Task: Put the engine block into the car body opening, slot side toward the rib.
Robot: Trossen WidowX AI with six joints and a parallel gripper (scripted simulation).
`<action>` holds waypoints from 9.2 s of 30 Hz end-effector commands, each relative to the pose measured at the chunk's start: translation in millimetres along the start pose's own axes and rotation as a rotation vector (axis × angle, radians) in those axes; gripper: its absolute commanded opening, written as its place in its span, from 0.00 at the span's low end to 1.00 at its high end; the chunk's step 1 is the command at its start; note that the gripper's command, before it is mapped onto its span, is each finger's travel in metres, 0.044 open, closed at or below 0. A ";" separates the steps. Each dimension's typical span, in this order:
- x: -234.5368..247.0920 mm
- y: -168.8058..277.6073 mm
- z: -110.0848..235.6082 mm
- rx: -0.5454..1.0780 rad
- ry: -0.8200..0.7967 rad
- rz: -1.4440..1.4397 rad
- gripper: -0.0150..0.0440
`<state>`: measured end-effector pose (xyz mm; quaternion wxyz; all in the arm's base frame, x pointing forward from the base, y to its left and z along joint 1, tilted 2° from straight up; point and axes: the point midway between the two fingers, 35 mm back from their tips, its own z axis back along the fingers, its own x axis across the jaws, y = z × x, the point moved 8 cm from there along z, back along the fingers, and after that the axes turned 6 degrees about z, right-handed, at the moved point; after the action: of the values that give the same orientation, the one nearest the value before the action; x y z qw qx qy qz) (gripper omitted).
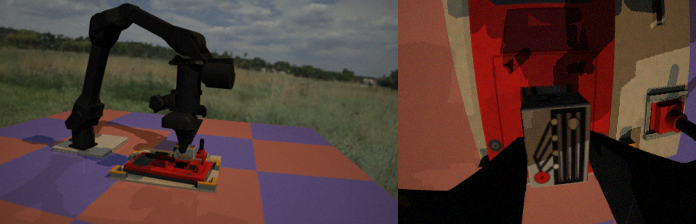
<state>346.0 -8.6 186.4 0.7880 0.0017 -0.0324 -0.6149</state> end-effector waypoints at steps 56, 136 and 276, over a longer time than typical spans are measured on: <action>2.0 1.1 -3.7 0.001 0.003 -0.036 0.52; 1.7 2.0 -14.4 0.001 0.003 -0.021 0.52; 2.1 2.2 -11.7 0.001 0.003 -0.031 0.25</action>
<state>349.1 -10.7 174.2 0.7804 0.0017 -0.0322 -0.6245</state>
